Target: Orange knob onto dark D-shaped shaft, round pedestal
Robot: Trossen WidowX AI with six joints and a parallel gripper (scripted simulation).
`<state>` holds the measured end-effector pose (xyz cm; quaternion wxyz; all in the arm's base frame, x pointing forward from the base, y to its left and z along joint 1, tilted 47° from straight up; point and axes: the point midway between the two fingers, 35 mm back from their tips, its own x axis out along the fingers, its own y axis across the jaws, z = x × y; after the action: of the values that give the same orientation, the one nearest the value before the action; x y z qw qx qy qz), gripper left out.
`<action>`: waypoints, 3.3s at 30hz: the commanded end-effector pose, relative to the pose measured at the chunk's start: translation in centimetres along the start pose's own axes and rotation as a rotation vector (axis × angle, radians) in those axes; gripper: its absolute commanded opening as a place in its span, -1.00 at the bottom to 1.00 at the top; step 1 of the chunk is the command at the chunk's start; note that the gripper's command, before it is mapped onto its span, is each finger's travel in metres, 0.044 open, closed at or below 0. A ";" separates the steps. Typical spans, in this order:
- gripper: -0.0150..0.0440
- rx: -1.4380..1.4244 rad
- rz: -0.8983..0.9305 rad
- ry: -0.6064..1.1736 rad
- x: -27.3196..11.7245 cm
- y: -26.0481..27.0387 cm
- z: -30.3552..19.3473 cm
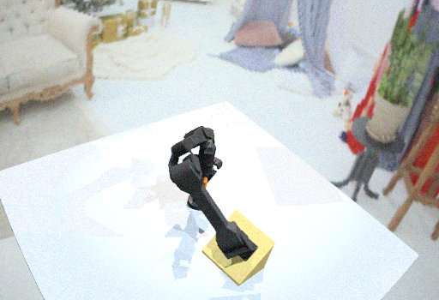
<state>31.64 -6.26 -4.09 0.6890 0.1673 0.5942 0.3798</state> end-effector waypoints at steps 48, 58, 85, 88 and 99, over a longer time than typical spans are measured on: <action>-0.49 -0.247 0.000 0.000 0.4 0.1 -0.1; -0.49 -0.247 0.000 0.000 0.2 0.0 0.0; -0.49 -0.456 0.000 0.000 0.3 0.0 -0.1; -0.49 -0.456 0.000 0.000 0.3 0.0 -0.1; -0.49 -0.456 -0.001 0.000 0.0 0.0 0.0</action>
<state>31.56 -6.10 -4.28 0.7086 0.0081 0.4943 0.5035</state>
